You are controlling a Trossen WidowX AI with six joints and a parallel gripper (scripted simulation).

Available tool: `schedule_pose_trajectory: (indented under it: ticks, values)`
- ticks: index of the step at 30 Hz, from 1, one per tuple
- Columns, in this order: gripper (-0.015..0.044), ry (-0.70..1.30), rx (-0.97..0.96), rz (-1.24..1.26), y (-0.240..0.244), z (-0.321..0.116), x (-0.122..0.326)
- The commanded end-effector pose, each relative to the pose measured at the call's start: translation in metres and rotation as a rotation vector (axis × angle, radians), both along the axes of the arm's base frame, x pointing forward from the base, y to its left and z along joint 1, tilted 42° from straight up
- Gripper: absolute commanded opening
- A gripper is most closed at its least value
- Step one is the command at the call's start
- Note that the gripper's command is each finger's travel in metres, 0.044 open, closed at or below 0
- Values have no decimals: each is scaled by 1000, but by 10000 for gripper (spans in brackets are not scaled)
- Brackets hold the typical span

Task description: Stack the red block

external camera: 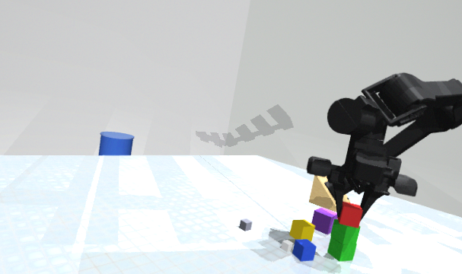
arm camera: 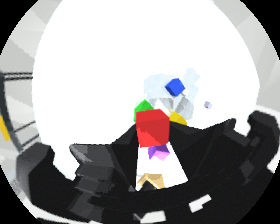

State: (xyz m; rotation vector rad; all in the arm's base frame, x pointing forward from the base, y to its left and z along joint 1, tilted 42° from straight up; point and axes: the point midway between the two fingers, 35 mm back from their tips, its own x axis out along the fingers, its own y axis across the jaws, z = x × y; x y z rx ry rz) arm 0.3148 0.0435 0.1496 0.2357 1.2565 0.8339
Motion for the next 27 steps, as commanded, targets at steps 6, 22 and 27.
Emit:
schedule_pose_trajectory:
  ticks: [6, 22, 27]
  values:
    - [0, 3, 4, -5, 1, 0, 0]
    - [79, 2, 0, -1, 0, -1, 0]
    - [210, 2, 0, -1, 0, -1, 0]
